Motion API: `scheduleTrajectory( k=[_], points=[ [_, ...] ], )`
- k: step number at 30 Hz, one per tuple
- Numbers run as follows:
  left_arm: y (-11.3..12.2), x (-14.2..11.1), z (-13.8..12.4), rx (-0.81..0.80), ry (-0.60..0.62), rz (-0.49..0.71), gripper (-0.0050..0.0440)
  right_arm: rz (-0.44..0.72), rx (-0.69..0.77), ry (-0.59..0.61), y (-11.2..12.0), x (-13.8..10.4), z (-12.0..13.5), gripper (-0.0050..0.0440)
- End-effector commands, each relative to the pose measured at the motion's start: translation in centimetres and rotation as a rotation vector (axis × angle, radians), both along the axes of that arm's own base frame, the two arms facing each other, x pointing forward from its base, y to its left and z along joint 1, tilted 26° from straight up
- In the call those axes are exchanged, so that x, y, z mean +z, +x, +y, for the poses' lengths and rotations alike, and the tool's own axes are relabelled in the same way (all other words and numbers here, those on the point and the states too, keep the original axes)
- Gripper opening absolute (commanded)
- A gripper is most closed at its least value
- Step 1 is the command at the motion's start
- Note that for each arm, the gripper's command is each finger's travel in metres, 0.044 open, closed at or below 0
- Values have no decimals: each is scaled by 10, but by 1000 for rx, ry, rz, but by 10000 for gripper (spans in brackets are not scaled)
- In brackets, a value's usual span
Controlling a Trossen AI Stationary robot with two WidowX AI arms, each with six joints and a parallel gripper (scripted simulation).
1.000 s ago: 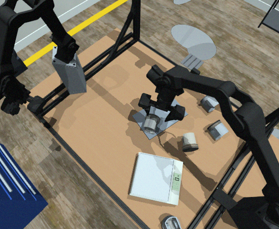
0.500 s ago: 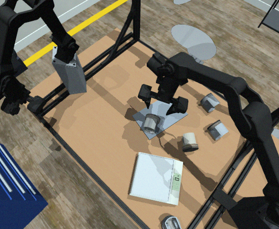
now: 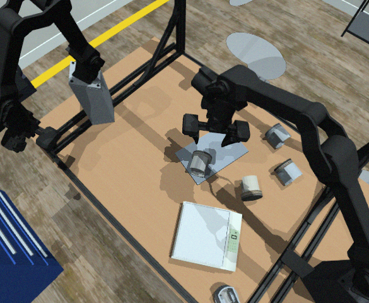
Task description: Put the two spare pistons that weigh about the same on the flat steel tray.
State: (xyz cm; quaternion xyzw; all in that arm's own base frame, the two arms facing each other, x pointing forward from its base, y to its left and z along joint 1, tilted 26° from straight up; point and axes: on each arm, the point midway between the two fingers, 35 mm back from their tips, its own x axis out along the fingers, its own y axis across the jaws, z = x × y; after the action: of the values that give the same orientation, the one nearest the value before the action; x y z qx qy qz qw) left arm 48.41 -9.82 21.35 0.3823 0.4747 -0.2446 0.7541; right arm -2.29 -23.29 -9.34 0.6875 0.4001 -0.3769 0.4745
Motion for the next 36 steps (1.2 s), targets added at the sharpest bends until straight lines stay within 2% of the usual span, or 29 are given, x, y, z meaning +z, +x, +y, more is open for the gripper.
scheduleTrajectory(
  k=[1, 24, 31, 36],
  points=[
    [2, -3, 1, 81, -61, 17, 378, -1, 0, 1, 0, 0, 0, 440],
    [2, -3, 1, 516, -408, 77, 378, -1, 0, 1, 0, 0, 0, 440],
    [2, -4, 1, 620, -490, 93, 378, -1, 0, 1, 0, 0, 0, 440],
    [1, -5, 2, 634, -498, 98, 378, -1, 0, 1, 0, 0, 0, 440]
  ],
)
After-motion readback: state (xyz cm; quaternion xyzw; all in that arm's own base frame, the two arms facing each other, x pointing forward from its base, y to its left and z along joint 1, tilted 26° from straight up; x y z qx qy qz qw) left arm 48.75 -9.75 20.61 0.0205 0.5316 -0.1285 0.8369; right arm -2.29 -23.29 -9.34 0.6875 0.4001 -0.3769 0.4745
